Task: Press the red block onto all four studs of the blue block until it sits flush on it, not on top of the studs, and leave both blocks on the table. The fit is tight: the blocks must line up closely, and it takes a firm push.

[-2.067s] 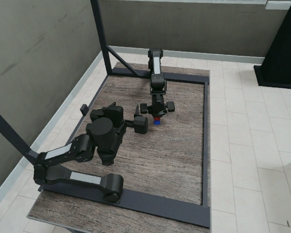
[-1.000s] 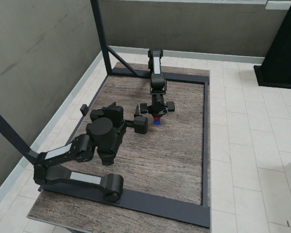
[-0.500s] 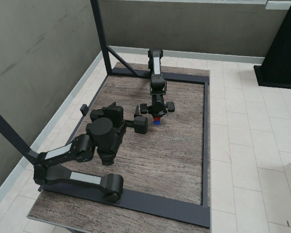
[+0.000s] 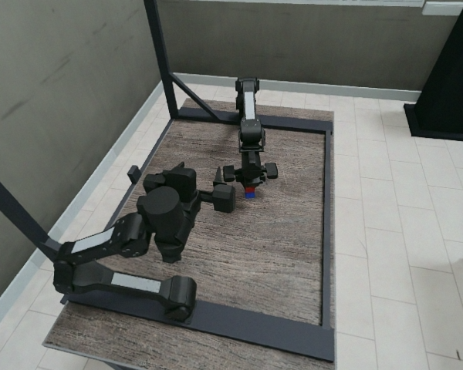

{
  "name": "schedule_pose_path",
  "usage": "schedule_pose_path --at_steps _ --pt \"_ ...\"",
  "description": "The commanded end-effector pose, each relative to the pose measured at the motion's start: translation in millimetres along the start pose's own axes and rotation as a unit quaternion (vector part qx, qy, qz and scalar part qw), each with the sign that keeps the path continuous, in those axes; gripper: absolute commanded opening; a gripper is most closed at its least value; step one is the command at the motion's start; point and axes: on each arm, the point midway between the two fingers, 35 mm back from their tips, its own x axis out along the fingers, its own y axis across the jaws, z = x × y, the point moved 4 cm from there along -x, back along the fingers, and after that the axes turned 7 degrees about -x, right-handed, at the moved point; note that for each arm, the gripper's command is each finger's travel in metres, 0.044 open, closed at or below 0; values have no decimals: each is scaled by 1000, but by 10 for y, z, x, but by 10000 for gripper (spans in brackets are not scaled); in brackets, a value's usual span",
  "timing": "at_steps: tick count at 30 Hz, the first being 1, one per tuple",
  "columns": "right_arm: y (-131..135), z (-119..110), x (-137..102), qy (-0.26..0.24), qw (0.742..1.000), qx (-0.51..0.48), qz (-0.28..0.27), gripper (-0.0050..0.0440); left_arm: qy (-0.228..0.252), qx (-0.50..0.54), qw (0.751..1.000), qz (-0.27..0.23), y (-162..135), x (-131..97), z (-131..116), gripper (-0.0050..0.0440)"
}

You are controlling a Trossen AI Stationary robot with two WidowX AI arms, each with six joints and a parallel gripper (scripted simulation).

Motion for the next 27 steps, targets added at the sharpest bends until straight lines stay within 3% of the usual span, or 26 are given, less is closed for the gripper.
schedule_pose_path --at_steps 1,27 --pt "2 5 -1 -1 1000 0 1 400 -21 1 1000 -5 -14 -156 14 -50" --pt "2 5 -1 -1 1000 0 1 400 -17 1 1000 -4 -12 -70 17 -50"
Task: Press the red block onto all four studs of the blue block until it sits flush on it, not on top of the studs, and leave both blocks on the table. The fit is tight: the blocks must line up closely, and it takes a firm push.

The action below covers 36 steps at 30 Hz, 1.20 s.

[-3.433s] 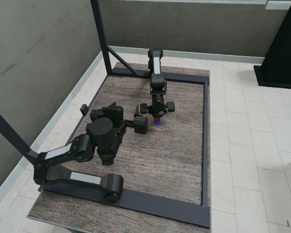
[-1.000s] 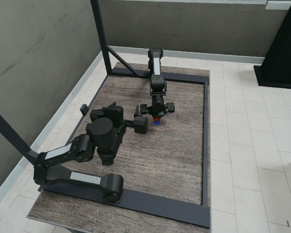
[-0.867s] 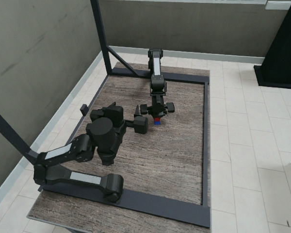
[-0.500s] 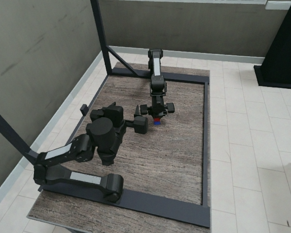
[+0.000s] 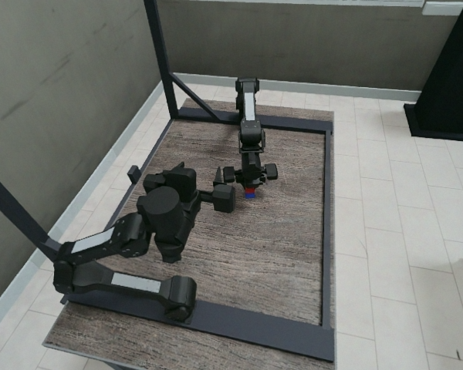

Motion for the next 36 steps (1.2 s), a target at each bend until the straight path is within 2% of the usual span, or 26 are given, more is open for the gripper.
schedule_pose_path --at_steps 1,23,29,36 --pt "2 5 -1 -1 1000 0 1 400 -16 1 1000 -4 -12 -115 16 -50" --pt "2 5 -1 -1 1000 0 1 400 -11 2 1000 -3 -10 -47 17 -50" --pt "2 5 -1 -1 1000 0 1 400 -21 1 1000 -4 -18 -135 27 -50" --pt "2 5 -1 -1 1000 0 1 400 -21 1 1000 -4 -18 -129 27 -50"
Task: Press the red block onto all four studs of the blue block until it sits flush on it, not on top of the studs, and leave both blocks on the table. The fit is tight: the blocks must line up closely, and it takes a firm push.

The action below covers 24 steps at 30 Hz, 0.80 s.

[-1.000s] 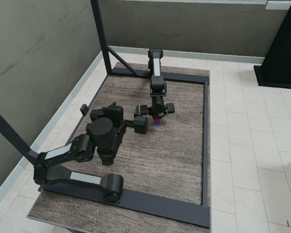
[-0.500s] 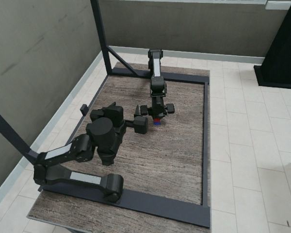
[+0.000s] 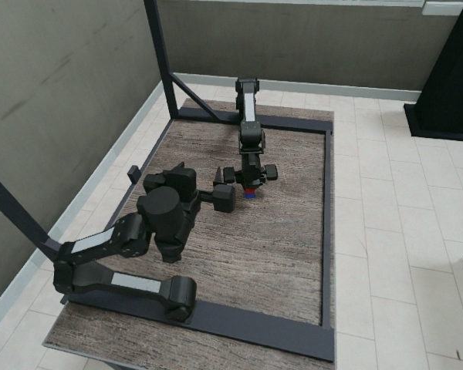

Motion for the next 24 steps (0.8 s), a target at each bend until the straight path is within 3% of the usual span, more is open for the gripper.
schedule_pose_path --at_steps 1,24 --pt "2 5 -1 -1 1000 0 1 400 -22 1 1000 -5 -18 -157 27 -50" --pt "2 5 -1 -1 1000 0 1 400 -15 1 1000 -4 -14 -125 9 -50"
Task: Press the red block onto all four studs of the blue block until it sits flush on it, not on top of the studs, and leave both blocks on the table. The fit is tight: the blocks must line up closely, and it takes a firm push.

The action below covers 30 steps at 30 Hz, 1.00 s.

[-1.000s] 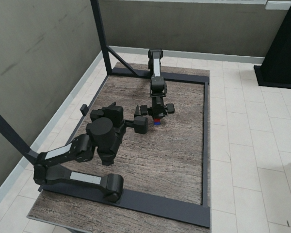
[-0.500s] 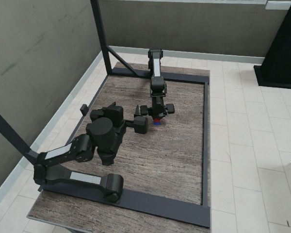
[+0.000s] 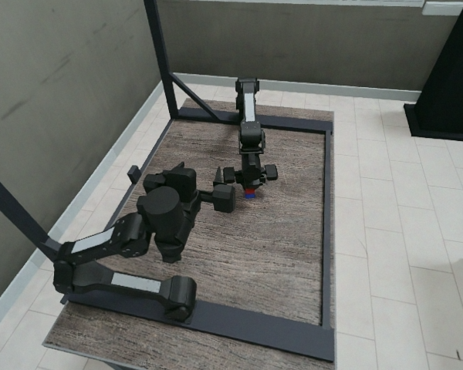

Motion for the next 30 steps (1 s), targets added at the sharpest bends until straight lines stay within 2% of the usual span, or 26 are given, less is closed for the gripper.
schedule_pose_path --at_steps 1,30 --pt "2 5 -1 -1 1000 0 1 400 -15 1 1000 -4 -13 -120 9 -50" --pt "2 5 -1 -1 1000 0 1 400 -6 2 1000 -2 -16 10 25 -50"
